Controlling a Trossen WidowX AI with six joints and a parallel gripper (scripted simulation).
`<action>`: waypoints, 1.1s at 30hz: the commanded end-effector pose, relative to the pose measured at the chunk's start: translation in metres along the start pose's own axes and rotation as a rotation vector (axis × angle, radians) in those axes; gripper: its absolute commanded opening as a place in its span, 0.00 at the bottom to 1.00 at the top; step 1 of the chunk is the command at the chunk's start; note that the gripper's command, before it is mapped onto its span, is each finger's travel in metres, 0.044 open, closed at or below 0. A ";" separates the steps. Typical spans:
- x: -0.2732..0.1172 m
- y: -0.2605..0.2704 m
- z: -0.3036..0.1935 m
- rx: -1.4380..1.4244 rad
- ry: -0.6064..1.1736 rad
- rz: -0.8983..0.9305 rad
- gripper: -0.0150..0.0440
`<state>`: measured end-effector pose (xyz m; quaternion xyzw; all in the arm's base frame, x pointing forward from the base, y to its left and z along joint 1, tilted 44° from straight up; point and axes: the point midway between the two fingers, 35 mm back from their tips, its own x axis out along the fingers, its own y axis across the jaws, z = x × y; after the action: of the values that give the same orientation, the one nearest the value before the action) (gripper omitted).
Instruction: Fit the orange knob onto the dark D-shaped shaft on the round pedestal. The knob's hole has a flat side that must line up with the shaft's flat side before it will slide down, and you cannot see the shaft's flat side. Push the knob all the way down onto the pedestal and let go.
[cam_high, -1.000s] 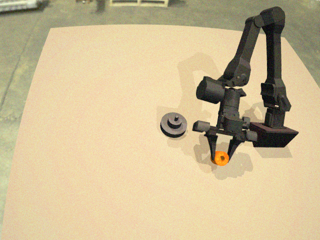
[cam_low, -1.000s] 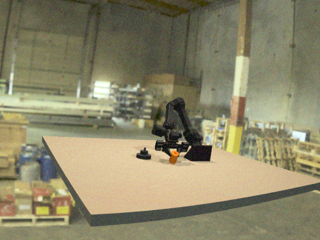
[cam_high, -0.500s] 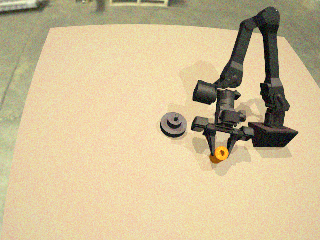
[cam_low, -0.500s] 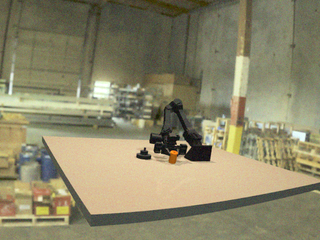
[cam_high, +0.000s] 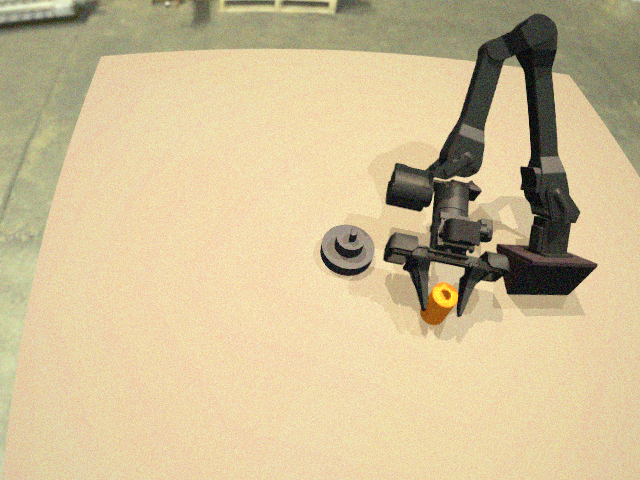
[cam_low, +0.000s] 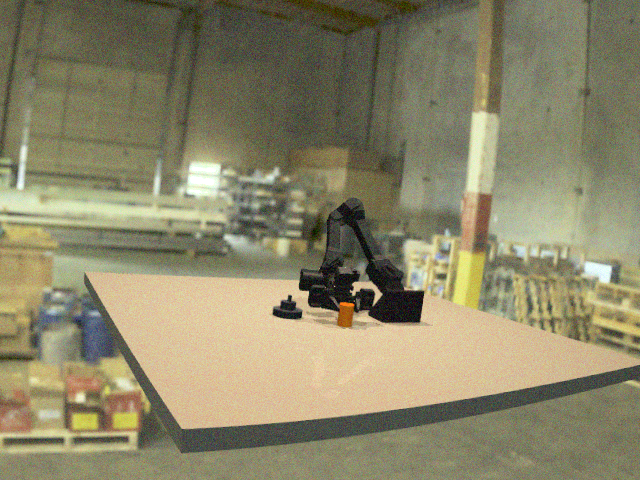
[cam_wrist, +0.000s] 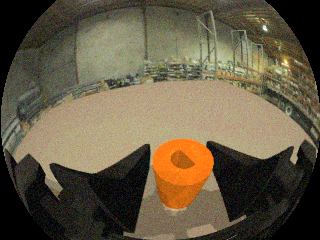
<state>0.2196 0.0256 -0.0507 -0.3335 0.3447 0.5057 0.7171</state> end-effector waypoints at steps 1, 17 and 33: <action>0.000 0.000 0.000 -0.001 -0.003 -0.001 0.69; 0.000 0.000 0.000 -0.001 -0.003 -0.001 0.69; 0.000 -0.001 0.002 -0.001 -0.002 -0.001 1.00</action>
<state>0.2196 0.0258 -0.0507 -0.3334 0.3445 0.5060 0.7170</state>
